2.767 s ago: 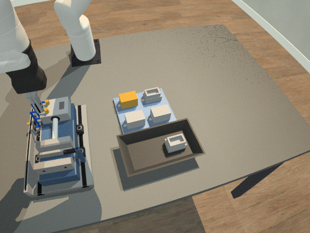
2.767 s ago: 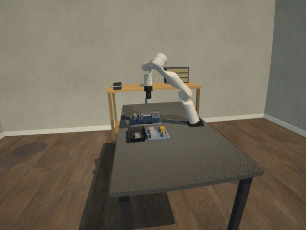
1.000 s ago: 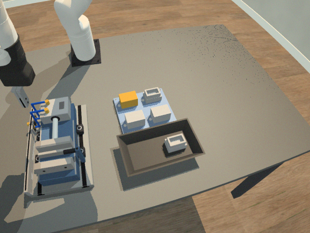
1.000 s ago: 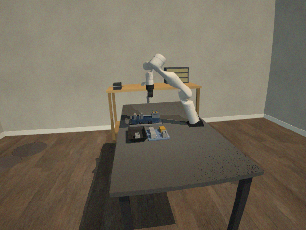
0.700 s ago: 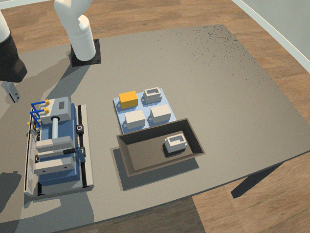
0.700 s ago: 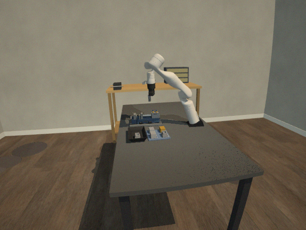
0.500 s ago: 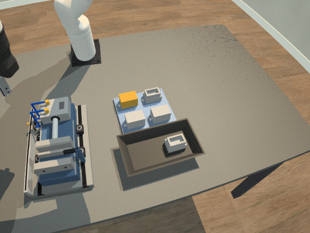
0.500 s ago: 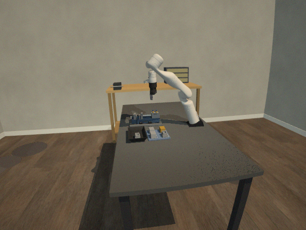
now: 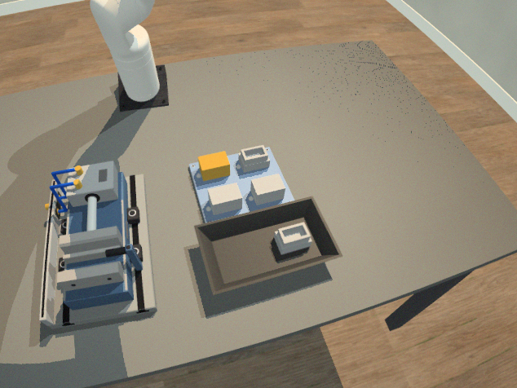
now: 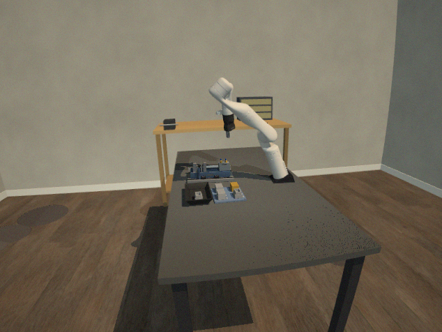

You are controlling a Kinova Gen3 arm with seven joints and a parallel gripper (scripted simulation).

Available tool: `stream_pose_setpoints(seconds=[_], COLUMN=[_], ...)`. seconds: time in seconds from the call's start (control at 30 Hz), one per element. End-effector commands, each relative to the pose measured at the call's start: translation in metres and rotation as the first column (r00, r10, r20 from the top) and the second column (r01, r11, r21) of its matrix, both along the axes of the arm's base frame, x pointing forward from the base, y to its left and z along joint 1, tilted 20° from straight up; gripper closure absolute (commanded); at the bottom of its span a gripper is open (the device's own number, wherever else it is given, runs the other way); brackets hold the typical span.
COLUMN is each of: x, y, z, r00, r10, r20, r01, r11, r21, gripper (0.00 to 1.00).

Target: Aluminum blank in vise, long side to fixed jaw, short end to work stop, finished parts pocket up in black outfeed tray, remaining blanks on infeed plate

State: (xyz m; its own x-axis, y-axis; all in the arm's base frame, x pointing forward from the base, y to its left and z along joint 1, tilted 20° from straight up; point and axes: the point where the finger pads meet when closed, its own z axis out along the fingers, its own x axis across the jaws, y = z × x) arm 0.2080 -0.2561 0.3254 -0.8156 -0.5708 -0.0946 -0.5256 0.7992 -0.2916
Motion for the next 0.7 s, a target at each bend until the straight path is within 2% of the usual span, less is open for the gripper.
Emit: stream_pose_setpoints(seconds=[0.0, 0.2, 0.27, 0.33, 0.5, 0.67], x=[-0.026, -0.082, -0.082, -0.103, -0.159, -0.217], y=[-0.017, -0.037, -0.037, -0.042, -0.048, -0.044], z=[0.001, 0.003, 0.003, 0.003, 0.004, 0.004], r00=[0.993, 0.924, 0.924, 0.881, 0.730, 0.515], r10=[-0.118, -0.383, -0.383, -0.472, -0.683, -0.857], r20=[0.009, 0.015, 0.015, 0.016, 0.016, 0.013], r01=[0.117, 0.382, 0.382, 0.471, 0.680, 0.851], r11=[0.993, 0.923, 0.923, 0.880, 0.729, 0.512], r21=[0.014, 0.046, 0.046, 0.057, 0.085, 0.114], gripper=[1.00, 1.00, 1.00, 1.00, 1.00, 1.00])
